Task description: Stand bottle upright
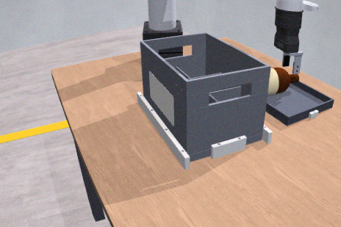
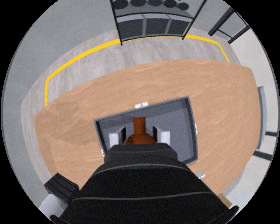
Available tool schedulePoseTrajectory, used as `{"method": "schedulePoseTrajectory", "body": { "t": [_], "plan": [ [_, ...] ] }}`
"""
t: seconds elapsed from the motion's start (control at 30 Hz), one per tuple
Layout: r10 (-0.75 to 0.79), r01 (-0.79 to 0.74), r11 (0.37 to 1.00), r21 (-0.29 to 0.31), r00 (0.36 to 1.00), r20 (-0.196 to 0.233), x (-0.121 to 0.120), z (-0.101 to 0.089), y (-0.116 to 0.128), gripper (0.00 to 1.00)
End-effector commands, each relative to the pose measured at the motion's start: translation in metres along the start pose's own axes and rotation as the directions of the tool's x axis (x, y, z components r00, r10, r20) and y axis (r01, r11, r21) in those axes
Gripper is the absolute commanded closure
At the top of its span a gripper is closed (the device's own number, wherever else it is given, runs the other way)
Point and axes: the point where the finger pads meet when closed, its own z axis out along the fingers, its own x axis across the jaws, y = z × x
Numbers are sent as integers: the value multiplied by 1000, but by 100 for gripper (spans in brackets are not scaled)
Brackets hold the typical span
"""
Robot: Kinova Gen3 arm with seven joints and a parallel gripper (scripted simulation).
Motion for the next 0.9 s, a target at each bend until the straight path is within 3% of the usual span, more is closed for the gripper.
{"method": "schedulePoseTrajectory", "body": {
  "t": [0.0, 0.87],
  "plan": [
    [-1, 1, 1000, 4, 1000, -3, -1, 0, -2, 0],
    [-7, 7, 1000, 4, 1000, -3, 1, 0, -3, 0]
  ]
}}
